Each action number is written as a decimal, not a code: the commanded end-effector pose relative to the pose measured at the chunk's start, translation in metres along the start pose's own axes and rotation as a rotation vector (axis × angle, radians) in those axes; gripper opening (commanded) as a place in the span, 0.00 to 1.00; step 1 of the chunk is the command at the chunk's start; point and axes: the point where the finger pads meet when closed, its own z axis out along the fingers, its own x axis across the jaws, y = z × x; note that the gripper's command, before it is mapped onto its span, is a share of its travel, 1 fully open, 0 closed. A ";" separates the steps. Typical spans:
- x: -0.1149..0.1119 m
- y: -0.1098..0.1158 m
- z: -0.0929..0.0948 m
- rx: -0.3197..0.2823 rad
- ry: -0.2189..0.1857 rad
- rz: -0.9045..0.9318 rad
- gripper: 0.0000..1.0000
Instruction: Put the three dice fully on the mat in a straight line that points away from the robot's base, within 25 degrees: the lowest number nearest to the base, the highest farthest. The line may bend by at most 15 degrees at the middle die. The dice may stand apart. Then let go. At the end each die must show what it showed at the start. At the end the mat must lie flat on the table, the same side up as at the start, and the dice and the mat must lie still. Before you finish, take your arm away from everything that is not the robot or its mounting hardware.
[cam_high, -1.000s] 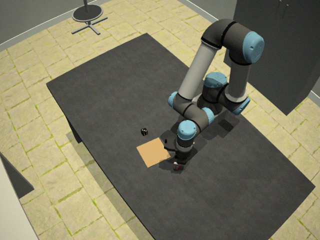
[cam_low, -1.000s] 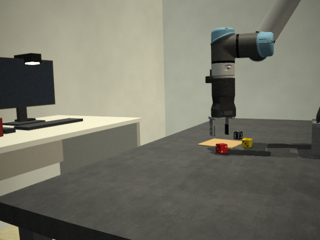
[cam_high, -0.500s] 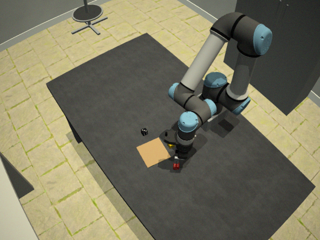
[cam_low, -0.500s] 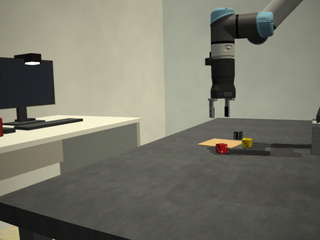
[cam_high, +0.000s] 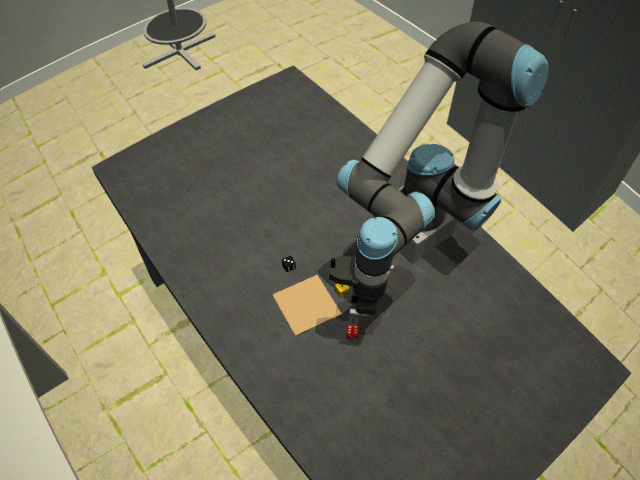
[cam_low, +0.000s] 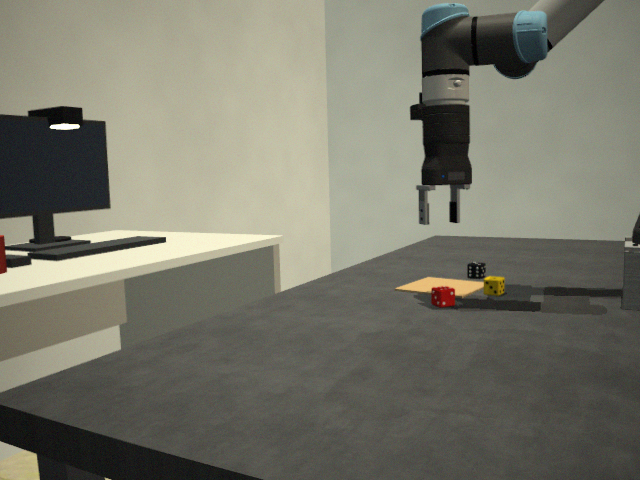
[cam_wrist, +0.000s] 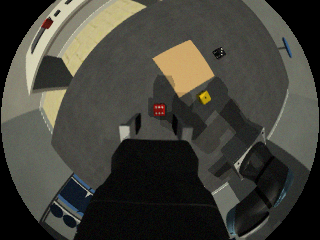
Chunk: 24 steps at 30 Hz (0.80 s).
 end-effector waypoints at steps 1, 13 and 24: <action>0.002 -0.001 -0.001 0.001 -0.001 0.013 1.00; 0.049 -0.023 -0.002 0.000 -0.001 0.330 1.00; 0.091 -0.035 -0.001 0.000 -0.001 0.623 1.00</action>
